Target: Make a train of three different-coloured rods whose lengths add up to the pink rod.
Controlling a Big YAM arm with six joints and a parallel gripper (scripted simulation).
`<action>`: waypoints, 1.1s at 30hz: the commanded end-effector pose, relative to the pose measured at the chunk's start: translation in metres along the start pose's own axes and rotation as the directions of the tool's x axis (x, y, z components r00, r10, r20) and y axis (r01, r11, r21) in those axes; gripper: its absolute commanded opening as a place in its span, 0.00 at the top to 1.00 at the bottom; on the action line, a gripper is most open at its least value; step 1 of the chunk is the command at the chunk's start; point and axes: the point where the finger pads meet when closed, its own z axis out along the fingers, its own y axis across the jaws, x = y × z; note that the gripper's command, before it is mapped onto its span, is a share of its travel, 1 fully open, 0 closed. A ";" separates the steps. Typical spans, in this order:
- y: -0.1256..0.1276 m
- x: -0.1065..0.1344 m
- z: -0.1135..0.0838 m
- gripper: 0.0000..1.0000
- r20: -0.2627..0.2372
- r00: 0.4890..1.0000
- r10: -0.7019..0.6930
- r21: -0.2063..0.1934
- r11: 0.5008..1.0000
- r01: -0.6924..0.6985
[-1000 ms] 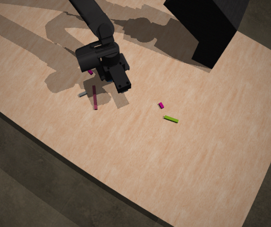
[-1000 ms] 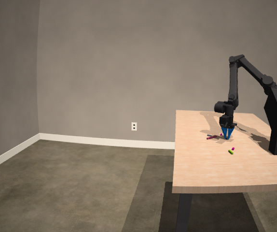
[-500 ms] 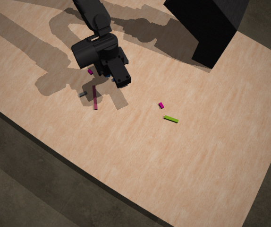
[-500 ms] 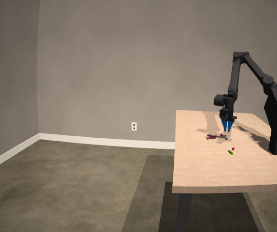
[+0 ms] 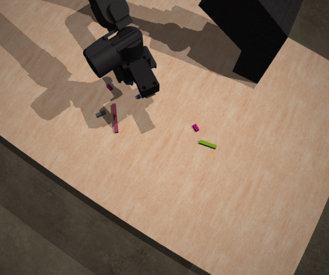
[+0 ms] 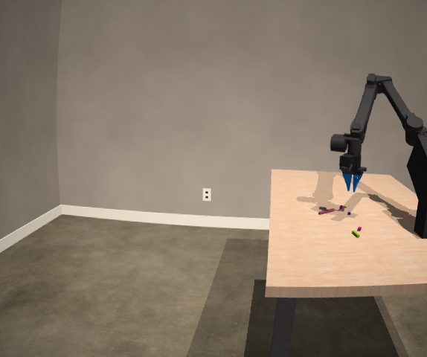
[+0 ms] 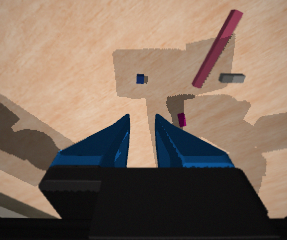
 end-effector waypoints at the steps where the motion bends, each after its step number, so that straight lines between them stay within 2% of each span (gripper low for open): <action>1: 0.004 -0.001 0.002 0.77 -0.004 1.000 0.020 -0.016 1.000 -0.020; 4: 0.002 -0.002 0.000 0.77 -0.002 1.000 0.021 -0.011 1.000 -0.021; 5: -0.003 -0.001 -0.001 0.00 0.003 0.999 0.044 0.005 0.999 -0.044; 25: -0.003 -0.001 -0.001 0.00 0.002 0.999 0.038 0.002 0.999 -0.038; 29: -0.003 0.000 0.005 0.00 -0.008 0.996 0.085 -0.019 0.996 -0.085; 32: -0.014 -0.002 0.007 0.00 -0.008 0.976 0.218 -0.019 0.976 -0.218; 33: -0.014 -0.002 0.007 0.00 -0.009 0.976 0.218 -0.018 0.976 -0.218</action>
